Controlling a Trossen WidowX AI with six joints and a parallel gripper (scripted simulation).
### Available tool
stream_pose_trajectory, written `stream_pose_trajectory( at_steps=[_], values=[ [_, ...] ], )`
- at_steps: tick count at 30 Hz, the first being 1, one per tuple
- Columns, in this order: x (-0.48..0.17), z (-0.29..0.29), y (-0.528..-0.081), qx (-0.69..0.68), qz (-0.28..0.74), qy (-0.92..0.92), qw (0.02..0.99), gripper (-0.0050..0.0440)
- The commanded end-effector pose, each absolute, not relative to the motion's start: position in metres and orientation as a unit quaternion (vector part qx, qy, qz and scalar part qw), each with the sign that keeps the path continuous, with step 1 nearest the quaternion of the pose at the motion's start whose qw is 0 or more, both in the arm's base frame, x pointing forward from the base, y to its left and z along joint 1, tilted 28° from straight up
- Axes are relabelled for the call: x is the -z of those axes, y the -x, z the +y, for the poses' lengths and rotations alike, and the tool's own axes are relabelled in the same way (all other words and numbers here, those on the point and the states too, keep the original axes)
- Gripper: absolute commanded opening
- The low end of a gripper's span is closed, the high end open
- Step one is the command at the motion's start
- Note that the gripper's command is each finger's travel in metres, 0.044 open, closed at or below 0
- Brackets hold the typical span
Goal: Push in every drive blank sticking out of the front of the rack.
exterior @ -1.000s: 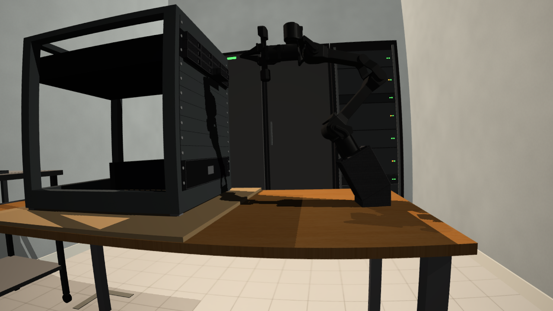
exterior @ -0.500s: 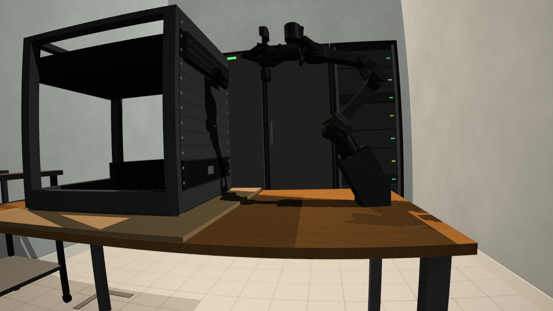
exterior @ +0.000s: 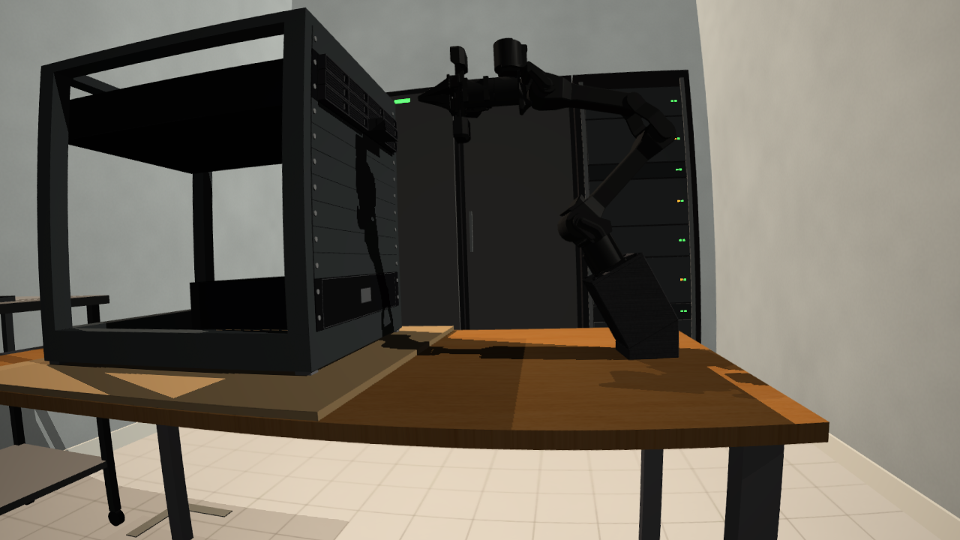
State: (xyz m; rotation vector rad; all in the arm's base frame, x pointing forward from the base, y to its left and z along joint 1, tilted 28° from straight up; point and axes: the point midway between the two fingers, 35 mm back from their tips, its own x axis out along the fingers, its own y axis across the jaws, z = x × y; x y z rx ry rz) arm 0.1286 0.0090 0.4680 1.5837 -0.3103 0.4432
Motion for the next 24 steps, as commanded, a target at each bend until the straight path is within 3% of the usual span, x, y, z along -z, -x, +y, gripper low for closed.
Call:
stream_pose_trajectory(
  at_steps=[1,24],
  values=[
    [-0.469,0.008,-0.125,-0.198,-0.142,-0.705,0.667,-0.005],
    [-0.476,0.01,-0.136,-0.197,-0.142,-0.705,0.667,-0.005]
  ],
)
